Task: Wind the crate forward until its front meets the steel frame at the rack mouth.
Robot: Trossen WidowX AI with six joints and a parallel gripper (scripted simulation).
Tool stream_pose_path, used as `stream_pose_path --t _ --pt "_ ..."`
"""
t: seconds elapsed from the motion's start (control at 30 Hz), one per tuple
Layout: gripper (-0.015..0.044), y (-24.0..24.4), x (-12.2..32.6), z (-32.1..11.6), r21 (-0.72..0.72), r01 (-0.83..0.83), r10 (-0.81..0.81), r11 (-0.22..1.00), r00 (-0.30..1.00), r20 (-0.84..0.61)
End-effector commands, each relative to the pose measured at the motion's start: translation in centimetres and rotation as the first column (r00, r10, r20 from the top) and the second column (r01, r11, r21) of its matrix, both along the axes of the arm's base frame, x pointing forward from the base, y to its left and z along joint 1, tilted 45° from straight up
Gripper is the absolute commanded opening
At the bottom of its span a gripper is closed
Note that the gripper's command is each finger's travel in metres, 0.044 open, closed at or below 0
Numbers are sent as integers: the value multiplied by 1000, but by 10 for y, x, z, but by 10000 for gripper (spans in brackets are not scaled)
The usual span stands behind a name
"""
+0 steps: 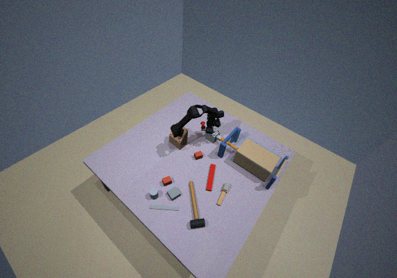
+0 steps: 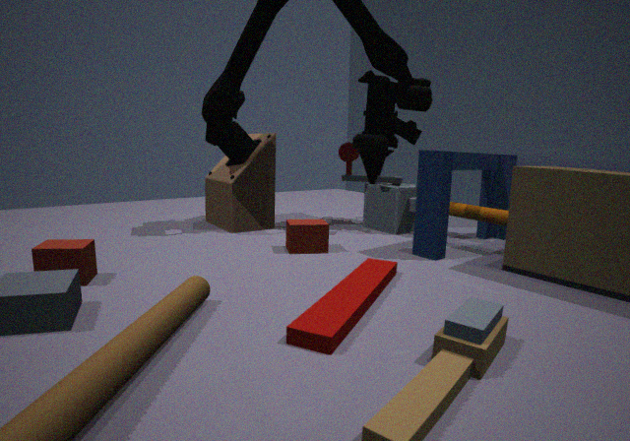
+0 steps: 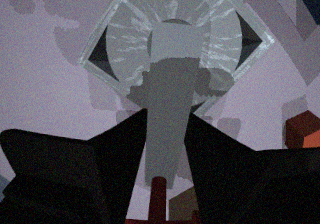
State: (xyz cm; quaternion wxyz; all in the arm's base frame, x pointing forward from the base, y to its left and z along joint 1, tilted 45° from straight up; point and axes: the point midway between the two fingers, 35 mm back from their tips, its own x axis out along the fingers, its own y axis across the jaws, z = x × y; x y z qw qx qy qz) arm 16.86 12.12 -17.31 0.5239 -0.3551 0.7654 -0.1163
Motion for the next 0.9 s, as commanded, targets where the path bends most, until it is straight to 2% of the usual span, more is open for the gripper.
stream_pose_path --t 0.0,0.87 --pt "0 -2 -1 -4 -4 17 -17 1000 1000 11" --pt "0 -3 -1 -3 0 -7 7 1000 1000 -12"
